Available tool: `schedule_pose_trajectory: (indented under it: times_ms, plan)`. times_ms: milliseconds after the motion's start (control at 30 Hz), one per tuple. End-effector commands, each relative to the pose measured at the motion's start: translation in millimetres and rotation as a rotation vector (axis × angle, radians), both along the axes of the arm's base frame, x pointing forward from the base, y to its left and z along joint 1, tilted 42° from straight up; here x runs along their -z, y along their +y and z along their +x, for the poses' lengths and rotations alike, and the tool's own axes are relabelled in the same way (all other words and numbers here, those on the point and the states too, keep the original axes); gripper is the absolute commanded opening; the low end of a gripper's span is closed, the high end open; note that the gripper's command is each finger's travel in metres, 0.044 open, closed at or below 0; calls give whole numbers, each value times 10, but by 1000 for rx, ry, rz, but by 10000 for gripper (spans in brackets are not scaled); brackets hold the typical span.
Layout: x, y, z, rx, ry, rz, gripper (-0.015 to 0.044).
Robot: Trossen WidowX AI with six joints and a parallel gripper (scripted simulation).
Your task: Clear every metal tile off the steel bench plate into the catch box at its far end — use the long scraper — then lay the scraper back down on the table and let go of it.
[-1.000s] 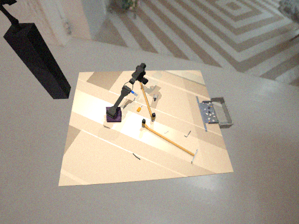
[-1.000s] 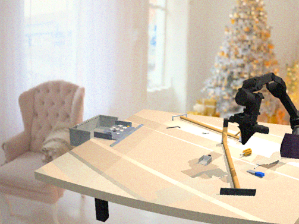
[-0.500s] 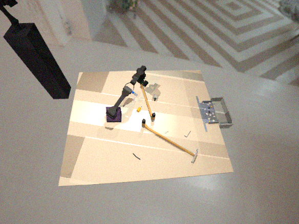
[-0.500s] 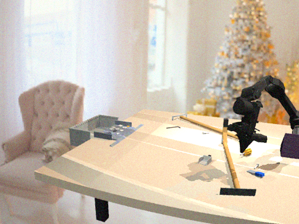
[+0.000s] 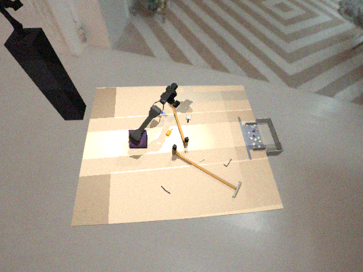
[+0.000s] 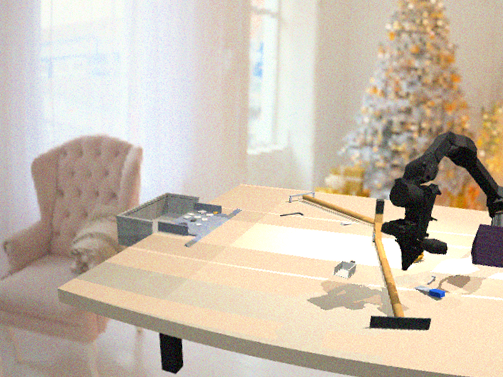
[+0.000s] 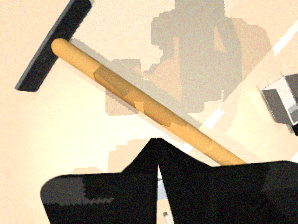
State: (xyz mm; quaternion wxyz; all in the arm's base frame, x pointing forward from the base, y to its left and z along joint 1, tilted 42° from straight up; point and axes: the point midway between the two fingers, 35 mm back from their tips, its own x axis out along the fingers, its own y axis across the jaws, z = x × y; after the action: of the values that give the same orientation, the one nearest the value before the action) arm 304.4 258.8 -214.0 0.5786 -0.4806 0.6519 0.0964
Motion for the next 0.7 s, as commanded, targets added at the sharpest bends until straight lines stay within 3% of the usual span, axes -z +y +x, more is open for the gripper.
schedule_pose_trajectory:
  times_ms: [0, 667]
  plan:
    - [71, -80, -8, -3, 2, -8, 0]
    - [373, -426, -72, -2, 2, -11, 0]
